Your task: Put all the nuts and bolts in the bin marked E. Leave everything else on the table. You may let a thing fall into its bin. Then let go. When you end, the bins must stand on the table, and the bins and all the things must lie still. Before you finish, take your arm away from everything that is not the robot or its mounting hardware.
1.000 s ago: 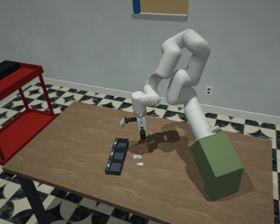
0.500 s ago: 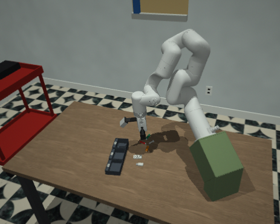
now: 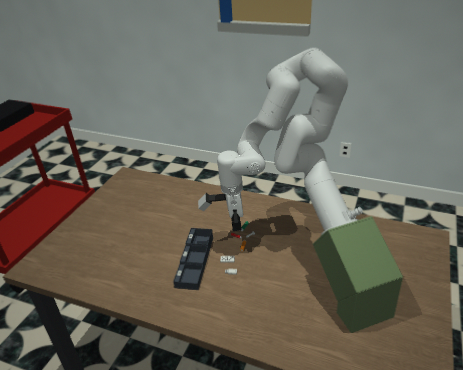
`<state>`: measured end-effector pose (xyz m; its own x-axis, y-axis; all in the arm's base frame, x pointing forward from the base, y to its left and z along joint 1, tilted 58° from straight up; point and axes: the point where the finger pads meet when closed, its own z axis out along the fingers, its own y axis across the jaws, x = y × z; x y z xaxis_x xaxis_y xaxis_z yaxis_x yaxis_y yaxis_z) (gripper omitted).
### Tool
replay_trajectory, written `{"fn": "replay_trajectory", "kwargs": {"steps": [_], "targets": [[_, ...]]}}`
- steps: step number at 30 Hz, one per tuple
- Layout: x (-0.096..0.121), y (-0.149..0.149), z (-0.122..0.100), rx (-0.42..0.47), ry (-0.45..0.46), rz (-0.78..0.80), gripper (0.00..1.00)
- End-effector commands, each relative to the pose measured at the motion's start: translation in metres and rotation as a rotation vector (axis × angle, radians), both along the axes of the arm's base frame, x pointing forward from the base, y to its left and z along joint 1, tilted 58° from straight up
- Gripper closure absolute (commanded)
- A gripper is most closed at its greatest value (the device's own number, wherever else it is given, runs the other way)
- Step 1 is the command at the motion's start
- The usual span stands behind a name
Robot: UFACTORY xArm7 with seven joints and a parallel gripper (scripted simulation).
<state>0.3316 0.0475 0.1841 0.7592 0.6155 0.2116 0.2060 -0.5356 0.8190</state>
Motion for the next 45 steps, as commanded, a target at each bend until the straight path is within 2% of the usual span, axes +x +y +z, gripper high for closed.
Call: {"fn": "replay_trajectory", "kwargs": {"steps": [1,23,24,26,27,45], "targets": [[-0.014,-0.046,0.007,0.101,-0.093,-0.076,0.47],[-0.014,-0.046,0.007,0.101,-0.093,-0.076,0.47],[-0.001,-0.007,0.002,0.033,-0.031,-0.022,0.47],[-0.002,-0.015,0.001,0.098,-0.086,-0.074,0.47],[-0.002,-0.015,0.001,0.103,-0.089,-0.078,0.47],[-0.002,-0.015,0.001,0.103,-0.089,-0.078,0.47]]}}
